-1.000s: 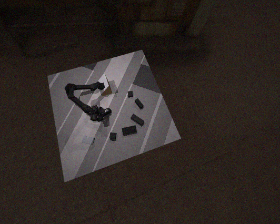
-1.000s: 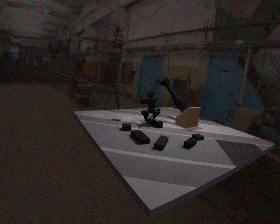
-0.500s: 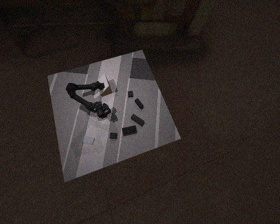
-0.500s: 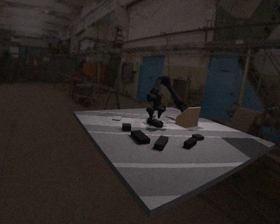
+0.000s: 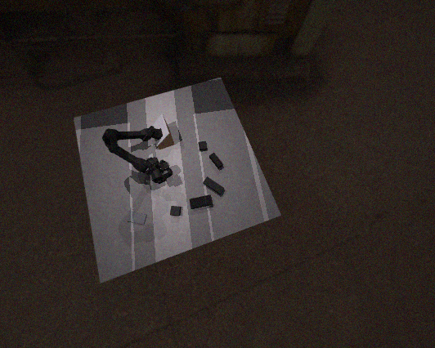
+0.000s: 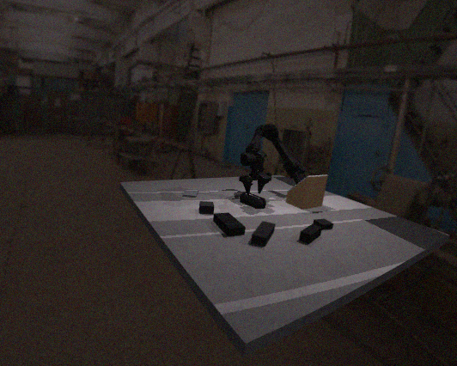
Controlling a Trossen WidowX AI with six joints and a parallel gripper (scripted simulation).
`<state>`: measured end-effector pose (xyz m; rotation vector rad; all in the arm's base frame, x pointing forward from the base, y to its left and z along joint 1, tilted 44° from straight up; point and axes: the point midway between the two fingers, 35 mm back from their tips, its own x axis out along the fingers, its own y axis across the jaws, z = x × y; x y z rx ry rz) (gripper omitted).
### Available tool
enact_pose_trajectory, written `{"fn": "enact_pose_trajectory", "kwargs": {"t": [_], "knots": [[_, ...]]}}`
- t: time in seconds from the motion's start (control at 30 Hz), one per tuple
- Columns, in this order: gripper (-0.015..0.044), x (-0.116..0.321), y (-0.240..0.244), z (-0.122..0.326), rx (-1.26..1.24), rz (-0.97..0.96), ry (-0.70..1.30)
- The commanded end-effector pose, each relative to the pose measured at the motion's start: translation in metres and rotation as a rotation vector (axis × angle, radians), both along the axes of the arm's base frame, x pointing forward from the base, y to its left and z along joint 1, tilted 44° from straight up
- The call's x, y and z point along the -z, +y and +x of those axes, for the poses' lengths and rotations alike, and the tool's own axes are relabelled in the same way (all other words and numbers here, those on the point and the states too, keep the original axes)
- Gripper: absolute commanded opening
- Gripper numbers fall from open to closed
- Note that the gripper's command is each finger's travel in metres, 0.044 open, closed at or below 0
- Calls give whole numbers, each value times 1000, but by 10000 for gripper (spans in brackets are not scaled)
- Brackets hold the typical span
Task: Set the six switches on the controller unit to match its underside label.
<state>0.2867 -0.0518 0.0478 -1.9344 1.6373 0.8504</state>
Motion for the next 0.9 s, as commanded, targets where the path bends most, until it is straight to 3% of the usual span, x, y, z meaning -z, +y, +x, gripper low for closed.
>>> {"fn": "enact_pose_trajectory", "kwargs": {"t": [0.0, 0.4, 0.73, 0.87], "knots": [[309, -5, 2, -3, 75, 9, -114], [0, -24, 10, -20, 516, 159, -750], [0, -35, 15, -35, 902, 373, -1243], [0, -36, 15, -37, 960, 411, -1311]]}}
